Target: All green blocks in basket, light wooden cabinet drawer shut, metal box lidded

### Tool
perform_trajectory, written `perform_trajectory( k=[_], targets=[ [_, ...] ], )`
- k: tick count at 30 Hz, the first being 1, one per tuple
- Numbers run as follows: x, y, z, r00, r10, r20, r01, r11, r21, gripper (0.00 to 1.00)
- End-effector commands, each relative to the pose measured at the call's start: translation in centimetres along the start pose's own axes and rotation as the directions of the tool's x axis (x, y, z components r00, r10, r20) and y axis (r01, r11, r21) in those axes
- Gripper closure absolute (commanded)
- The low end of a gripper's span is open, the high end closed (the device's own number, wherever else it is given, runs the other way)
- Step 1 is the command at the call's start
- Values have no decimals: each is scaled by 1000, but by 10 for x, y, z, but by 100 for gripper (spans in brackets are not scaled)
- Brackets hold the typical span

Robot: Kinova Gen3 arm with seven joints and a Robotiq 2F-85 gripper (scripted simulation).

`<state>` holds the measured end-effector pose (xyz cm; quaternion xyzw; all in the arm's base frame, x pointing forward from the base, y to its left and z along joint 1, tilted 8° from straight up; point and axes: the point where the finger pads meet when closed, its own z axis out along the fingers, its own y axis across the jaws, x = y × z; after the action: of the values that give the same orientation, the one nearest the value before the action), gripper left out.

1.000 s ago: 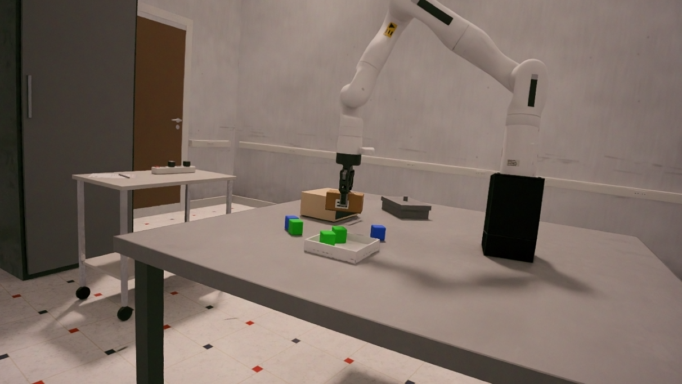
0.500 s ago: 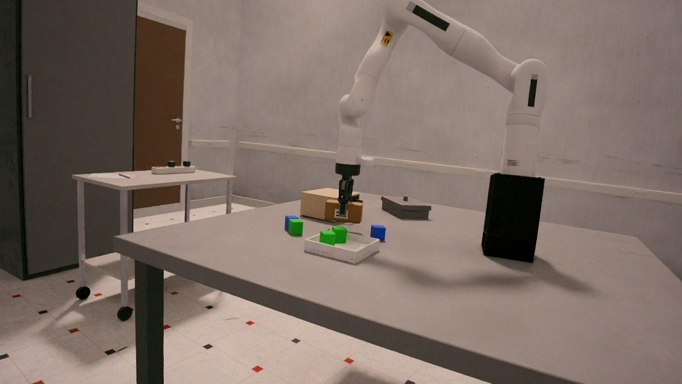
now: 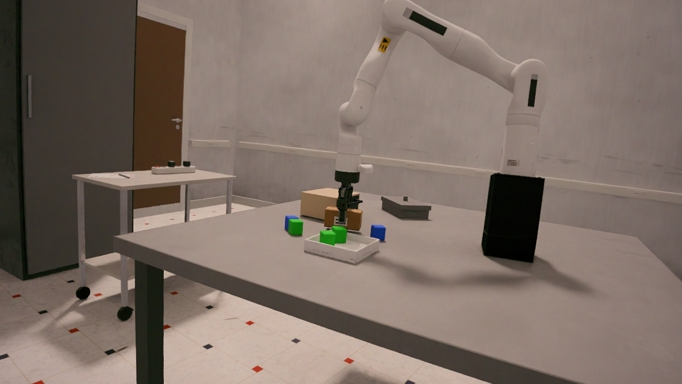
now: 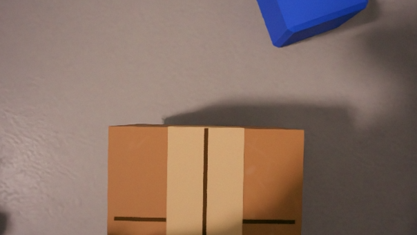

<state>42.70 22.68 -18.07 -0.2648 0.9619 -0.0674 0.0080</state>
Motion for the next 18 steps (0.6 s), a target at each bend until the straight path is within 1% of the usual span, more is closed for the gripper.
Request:
perform_trajectory(
  k=[1, 18],
  targets=[
    [-1, 0, 3, 1000, 0, 2, 0, 1000, 0, 33],
    [-1, 0, 11, 1000, 0, 2, 0, 1000, 0, 33]
  ],
)
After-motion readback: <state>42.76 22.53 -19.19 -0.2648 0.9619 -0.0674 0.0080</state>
